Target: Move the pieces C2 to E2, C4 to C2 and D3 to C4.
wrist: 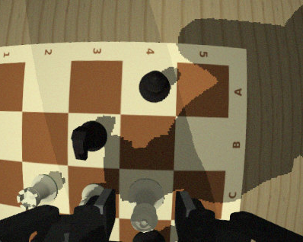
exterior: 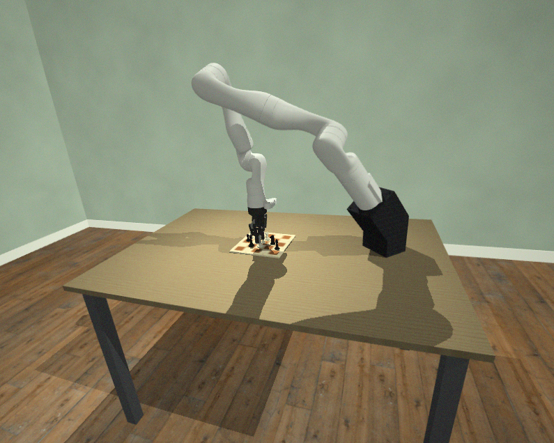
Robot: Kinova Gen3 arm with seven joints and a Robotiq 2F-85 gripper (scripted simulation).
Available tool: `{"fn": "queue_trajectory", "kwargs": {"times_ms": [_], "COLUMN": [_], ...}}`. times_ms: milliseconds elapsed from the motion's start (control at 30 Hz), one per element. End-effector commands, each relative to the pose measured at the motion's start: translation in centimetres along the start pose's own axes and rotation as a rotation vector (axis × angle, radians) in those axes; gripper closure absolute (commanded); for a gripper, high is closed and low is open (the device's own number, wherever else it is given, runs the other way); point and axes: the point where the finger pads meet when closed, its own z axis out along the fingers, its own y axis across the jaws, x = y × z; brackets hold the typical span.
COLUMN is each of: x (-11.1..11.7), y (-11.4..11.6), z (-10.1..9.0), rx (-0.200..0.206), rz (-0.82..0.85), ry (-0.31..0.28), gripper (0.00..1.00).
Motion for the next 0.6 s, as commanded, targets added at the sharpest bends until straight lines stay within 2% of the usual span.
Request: {"fn": "queue_trajectory", "kwargs": {"times_ms": [0, 267, 567], "x": [-0.1, -0.1, -0.1], "y": [-0.1, -0.1, 0.0], "z": [-0.2, -1.0, -2.9], "rx": [0.001, 0.001, 0.001], "rz": [0.000, 0.000, 0.000], "ry": [-0.003, -0.003, -0.003], "gripper": [0.59, 0.59, 0.59]}}
